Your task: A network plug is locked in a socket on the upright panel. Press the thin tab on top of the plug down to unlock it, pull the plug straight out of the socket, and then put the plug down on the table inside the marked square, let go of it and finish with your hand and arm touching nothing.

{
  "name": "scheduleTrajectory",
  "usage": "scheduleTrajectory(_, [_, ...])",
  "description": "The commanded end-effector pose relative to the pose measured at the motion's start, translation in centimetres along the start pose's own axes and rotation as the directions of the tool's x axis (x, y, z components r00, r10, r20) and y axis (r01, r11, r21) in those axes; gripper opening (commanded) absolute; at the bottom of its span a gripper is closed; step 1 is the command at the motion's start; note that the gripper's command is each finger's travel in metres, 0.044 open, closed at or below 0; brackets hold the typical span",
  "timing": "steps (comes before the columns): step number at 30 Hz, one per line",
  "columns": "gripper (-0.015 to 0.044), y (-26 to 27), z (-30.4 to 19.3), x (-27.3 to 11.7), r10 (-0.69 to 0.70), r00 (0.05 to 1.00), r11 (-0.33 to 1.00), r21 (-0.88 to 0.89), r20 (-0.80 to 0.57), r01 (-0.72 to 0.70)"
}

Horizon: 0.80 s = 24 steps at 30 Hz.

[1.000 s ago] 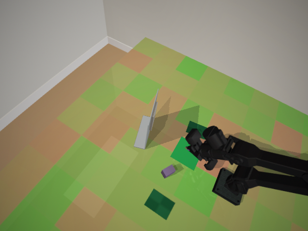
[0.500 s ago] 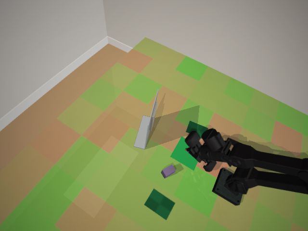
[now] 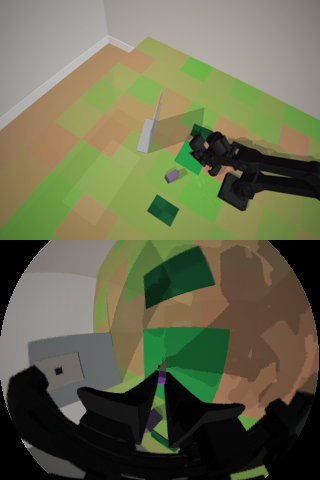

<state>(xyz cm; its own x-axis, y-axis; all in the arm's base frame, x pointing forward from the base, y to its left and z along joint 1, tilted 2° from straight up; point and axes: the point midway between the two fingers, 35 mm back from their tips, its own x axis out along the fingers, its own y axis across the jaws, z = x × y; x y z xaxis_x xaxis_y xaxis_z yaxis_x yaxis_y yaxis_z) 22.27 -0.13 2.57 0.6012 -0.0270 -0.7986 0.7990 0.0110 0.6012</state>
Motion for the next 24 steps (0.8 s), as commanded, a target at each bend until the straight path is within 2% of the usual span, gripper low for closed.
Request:
scheduleTrajectory(1, [0.0026, 0.01, 0.0, -0.03, 0.0, 1.0, 1.0, 0.0, 0.0, 0.0])
scheduleTrajectory(6, [0.0156, 0.01, 0.0, -0.03, 0.0, 1.0, 1.0, 0.0, 0.0, 0.0])
scheduleTrajectory(24, [0.0156, 0.09, -0.04, -0.92, -0.001, 1.0, 1.0, -0.001, 0.0, 0.001])
